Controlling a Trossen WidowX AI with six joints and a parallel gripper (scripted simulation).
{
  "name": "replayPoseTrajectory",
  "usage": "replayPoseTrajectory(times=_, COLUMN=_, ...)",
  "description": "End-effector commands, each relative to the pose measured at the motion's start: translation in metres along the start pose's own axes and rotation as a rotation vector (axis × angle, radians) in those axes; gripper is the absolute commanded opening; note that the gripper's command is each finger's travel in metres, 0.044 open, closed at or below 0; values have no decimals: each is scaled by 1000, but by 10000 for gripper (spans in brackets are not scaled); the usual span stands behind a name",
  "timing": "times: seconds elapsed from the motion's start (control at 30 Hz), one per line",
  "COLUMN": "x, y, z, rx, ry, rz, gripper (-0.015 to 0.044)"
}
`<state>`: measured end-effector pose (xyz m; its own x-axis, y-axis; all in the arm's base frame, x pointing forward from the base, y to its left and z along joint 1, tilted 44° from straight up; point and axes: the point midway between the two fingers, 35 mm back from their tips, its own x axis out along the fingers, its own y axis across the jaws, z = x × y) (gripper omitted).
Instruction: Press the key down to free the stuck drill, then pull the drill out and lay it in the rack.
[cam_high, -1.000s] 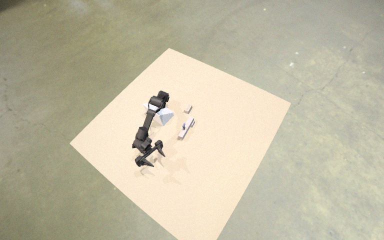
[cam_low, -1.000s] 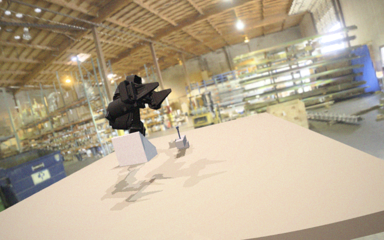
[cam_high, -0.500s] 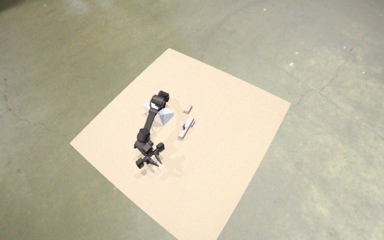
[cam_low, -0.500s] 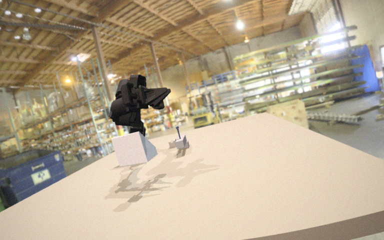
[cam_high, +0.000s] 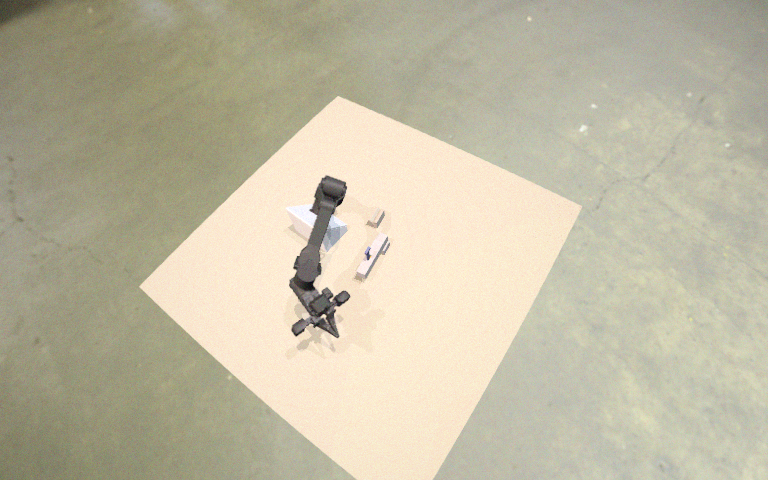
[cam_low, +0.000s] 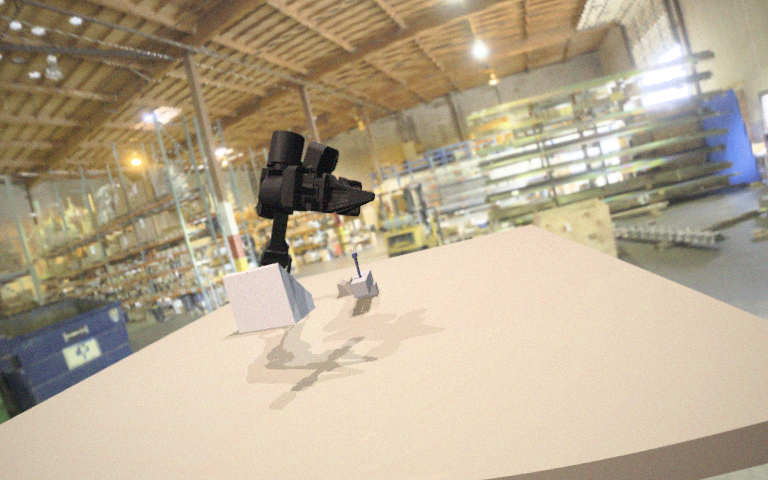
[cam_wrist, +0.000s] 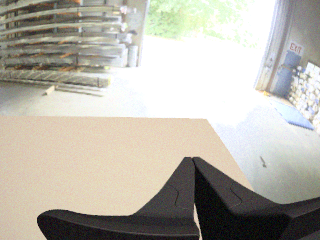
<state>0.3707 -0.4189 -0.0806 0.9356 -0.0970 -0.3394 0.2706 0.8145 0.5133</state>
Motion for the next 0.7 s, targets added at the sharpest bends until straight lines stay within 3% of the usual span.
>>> replayPoseTrajectory(times=0.0, x=-5, y=68, z=-25, rx=-71, ry=373, rz=-2, gripper=0)
replayPoseTrajectory(times=0.67, x=-63, y=167, z=-64, rx=-153, ry=819, rz=140, gripper=0)
